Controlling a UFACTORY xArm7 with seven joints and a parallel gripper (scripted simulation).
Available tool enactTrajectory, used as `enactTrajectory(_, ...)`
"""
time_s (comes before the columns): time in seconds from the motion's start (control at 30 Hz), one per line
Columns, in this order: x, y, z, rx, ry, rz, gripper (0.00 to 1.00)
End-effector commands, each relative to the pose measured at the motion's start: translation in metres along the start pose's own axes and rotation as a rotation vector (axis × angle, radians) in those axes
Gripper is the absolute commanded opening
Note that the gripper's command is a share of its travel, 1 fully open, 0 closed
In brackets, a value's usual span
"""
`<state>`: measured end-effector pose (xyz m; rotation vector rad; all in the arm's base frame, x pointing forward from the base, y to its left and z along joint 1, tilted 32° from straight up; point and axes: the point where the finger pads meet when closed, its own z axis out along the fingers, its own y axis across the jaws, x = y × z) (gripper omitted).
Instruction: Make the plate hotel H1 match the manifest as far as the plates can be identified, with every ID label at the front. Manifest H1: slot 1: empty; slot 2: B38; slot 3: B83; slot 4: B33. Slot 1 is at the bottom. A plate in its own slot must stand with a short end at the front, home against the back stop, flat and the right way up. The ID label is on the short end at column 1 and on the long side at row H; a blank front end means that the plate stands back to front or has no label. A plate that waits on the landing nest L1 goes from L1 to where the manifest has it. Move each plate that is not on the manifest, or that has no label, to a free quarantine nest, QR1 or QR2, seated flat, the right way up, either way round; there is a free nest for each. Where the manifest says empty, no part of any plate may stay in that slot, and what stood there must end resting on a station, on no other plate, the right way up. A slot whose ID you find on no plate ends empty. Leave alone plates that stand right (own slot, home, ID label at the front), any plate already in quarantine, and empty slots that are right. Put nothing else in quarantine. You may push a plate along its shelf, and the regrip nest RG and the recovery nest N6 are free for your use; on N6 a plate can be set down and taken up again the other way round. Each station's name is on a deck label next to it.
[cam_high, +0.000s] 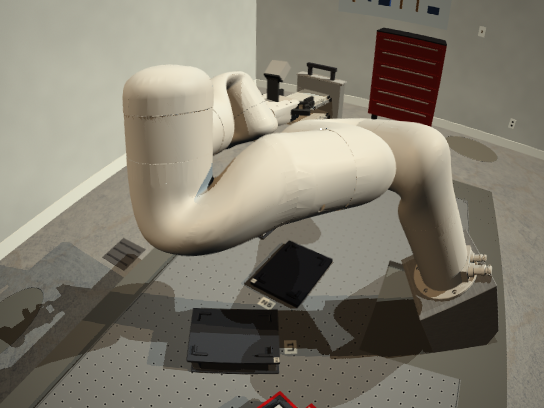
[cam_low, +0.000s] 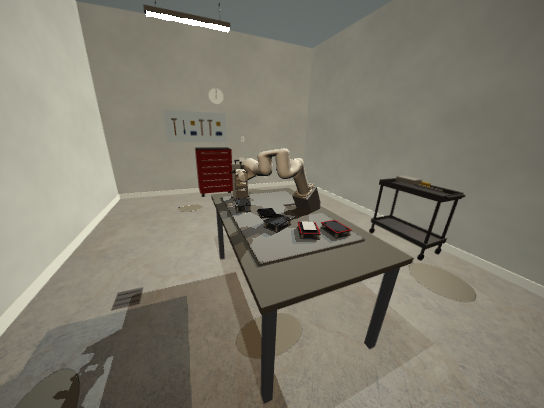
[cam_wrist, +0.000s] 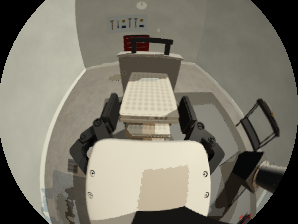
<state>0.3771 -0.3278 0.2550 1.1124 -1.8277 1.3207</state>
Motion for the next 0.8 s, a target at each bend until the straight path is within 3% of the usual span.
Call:
enactTrajectory(0.0, 0.002, 0.0, 0.0, -0.001, 0.001, 0.003, 1.0)
enactTrajectory(0.5, 0.002, 0.0, 0.0, -0.001, 0.001, 0.003, 1.0)
enactTrajectory(0.77, 0.001, 0.0, -0.013, -0.001, 0.001, 0.003, 1.0)
